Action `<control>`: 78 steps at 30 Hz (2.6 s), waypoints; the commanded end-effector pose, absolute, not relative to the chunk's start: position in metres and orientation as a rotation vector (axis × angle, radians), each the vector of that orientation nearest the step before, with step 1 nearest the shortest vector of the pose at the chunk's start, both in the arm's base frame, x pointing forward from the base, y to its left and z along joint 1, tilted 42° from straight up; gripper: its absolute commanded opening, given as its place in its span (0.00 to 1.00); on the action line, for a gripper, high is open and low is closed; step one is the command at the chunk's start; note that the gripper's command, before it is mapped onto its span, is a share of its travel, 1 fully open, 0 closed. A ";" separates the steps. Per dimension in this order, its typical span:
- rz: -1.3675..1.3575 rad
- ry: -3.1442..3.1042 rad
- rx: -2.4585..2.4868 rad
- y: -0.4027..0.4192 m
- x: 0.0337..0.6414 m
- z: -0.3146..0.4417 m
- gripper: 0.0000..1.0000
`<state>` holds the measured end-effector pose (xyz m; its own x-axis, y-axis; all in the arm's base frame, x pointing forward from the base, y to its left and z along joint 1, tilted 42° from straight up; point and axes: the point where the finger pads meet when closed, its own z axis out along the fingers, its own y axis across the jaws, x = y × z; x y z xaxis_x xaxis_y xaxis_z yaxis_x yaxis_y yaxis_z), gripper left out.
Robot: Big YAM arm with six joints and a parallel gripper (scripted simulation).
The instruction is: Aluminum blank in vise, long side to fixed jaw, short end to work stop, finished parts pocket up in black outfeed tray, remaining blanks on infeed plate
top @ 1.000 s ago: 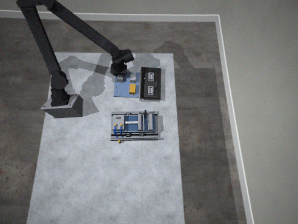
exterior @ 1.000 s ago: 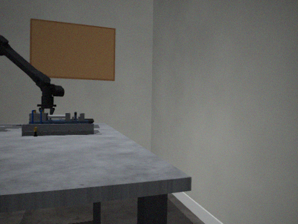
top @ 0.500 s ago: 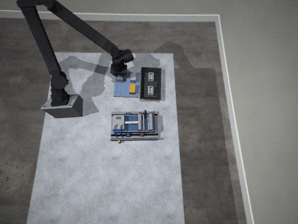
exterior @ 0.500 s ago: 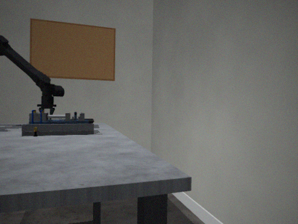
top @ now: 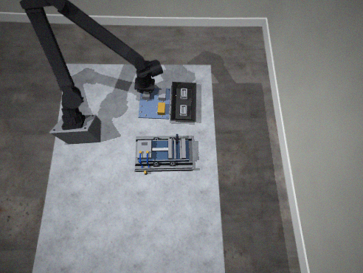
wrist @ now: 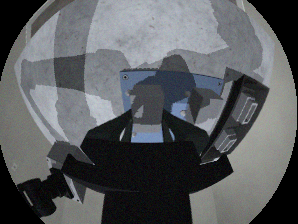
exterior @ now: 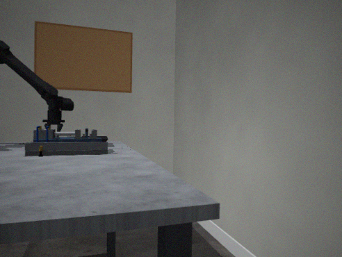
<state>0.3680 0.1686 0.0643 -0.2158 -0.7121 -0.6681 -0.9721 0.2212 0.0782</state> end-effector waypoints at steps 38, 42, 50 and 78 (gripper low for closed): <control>0.667 1.988 -1.543 0.163 0.378 0.073 0.00; 0.657 1.980 -1.540 0.159 0.380 0.081 0.00; 0.649 1.973 -1.537 0.150 0.381 0.094 0.00; 0.639 1.970 -1.538 0.112 0.375 0.138 0.00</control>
